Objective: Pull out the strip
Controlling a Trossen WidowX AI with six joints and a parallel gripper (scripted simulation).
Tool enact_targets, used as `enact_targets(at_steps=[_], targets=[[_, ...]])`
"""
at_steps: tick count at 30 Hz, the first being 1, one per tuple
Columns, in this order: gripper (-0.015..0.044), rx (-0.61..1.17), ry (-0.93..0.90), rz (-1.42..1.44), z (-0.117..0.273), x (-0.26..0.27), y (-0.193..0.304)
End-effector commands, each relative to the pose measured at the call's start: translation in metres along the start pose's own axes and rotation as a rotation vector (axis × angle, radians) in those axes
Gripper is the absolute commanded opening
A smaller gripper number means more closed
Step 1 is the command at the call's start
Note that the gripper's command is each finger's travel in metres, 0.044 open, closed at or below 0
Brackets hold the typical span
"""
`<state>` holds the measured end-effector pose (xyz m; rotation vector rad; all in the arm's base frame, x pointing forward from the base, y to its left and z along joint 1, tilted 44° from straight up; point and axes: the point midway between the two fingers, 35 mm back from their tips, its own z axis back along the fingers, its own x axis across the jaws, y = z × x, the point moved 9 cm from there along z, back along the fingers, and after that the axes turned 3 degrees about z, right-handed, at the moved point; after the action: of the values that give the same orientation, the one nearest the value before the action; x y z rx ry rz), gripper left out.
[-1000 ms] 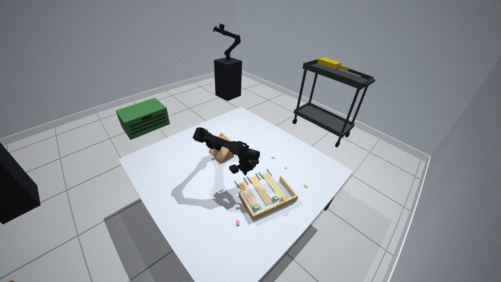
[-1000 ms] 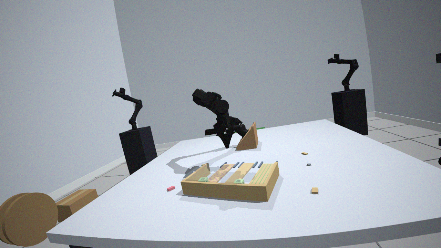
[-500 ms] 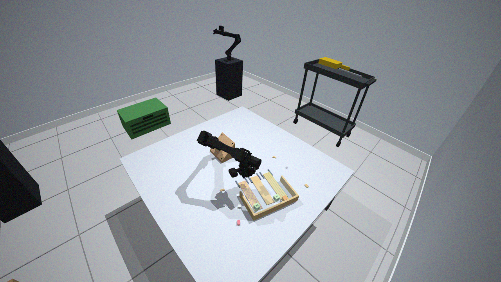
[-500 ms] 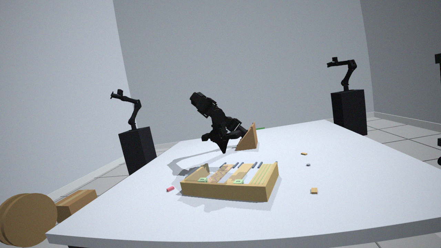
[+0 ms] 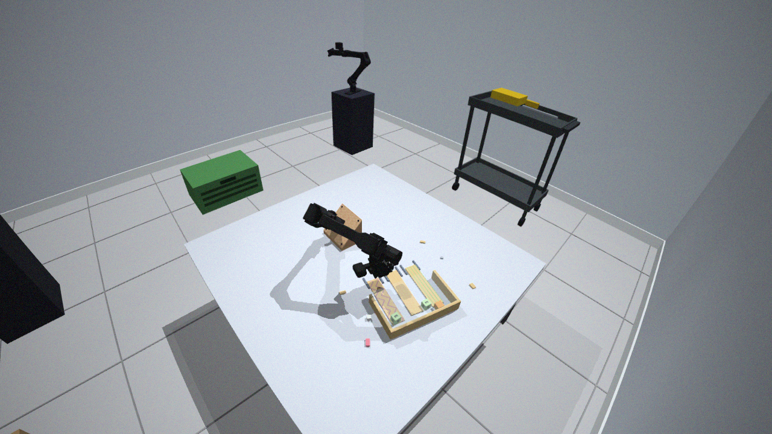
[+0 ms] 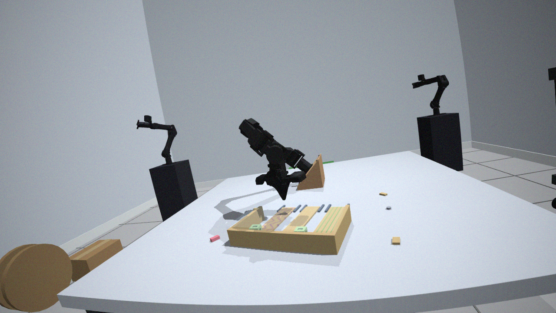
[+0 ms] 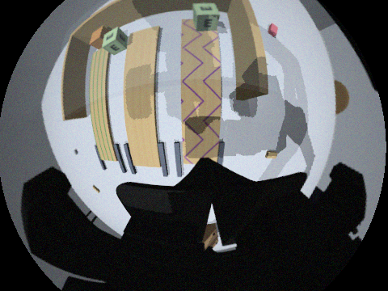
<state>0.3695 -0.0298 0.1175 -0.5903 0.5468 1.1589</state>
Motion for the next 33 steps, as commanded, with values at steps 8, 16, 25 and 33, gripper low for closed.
enact_targets(at_steps=[8,16,25,33], targets=[[0.0,-0.003,0.004,0.007,-0.019,0.001,-0.001],[0.0,-0.003,0.005,0.007,-0.032,0.001,-0.001],[0.0,-0.003,0.006,0.007,-0.041,0.001,0.0],[0.0,-0.003,0.006,0.007,-0.041,0.0,0.0]])
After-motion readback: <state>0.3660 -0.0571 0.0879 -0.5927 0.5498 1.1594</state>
